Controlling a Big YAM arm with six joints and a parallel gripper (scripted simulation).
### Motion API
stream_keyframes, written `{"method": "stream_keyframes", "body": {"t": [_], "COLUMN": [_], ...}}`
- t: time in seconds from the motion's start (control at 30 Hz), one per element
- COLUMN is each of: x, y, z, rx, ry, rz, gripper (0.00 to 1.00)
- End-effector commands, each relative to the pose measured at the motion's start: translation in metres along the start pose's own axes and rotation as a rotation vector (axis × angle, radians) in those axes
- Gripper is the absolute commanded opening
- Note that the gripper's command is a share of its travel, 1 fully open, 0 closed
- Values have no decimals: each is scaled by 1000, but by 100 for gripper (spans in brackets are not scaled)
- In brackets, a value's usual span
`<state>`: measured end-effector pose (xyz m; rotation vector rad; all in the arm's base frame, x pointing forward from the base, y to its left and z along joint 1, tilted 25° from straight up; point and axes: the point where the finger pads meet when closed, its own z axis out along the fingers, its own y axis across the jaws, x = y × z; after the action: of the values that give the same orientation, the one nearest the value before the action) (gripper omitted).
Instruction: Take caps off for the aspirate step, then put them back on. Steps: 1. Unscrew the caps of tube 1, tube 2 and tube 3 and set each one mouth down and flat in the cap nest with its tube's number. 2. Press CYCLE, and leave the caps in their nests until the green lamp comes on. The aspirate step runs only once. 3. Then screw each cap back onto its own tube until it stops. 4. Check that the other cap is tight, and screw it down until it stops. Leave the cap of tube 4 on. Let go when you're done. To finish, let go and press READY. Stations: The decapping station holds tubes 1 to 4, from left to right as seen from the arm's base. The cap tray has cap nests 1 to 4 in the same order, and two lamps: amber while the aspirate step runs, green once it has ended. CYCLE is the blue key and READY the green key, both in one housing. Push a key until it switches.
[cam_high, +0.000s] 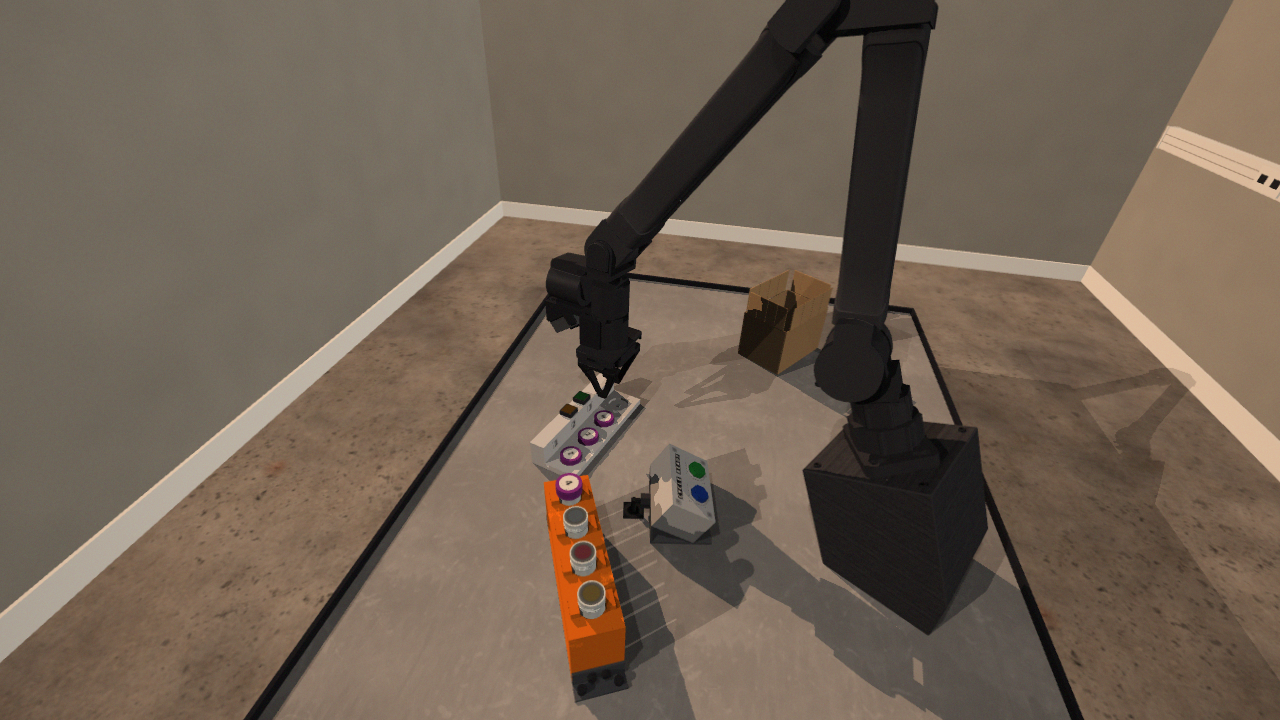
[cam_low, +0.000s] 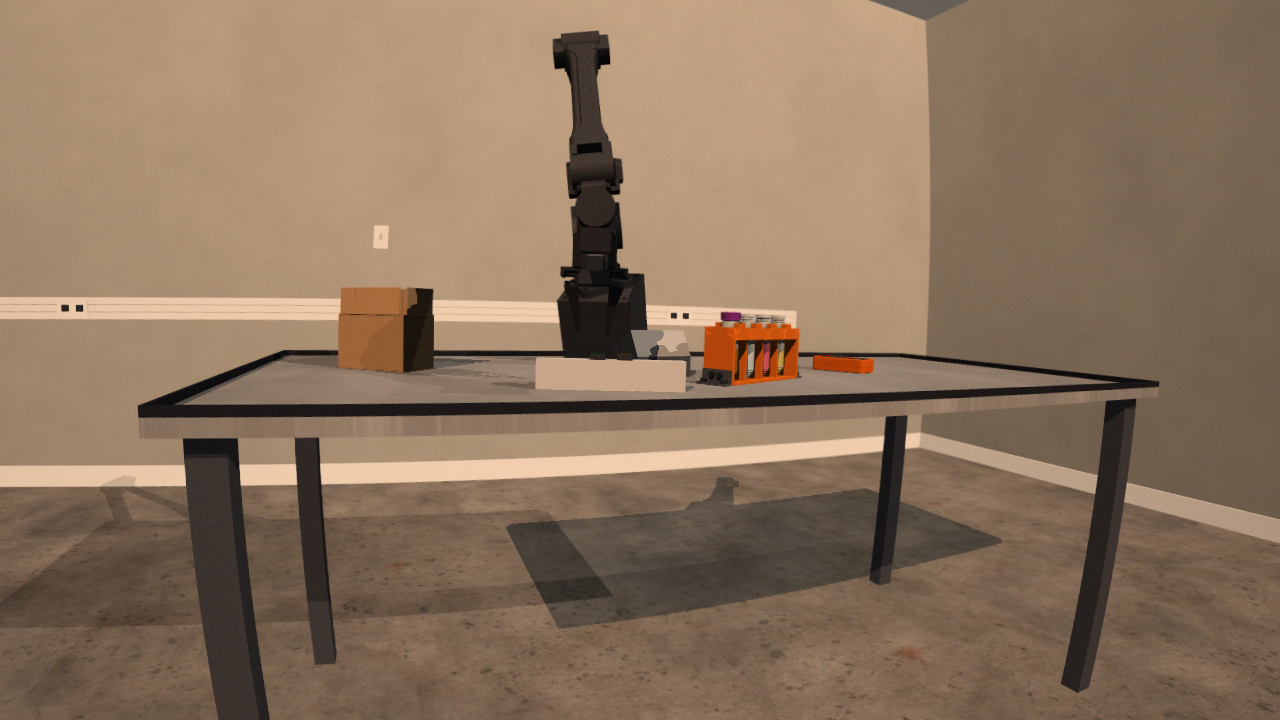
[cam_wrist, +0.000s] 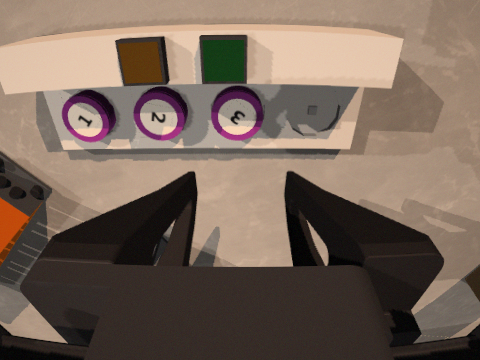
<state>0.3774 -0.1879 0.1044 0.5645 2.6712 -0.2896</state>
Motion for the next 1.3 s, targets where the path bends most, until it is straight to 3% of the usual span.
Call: {"method": "stream_keyframes", "body": {"t": [0.0,0.13,0.43,0.5,0.53,0.6,0.67,0.7,1.27], "x": [-21,-13,-21,-21,-10,-7,-7,-10,-10], "y": [4,4,3,3,0,6,6,0,0], "z": [-34,-41,-90,-90,-76,-72,-72,-76,-76], "rx": [-3,-4,-4,-5,-1,-4,-4,-1,-1], "ry": [-46,-33,-51,-51,-21,4,4,-21,-21], "rz": [8,7,10,10,5,2,2,5,5], "gripper": [47,47,47,47,47,47,47,47,47]}}
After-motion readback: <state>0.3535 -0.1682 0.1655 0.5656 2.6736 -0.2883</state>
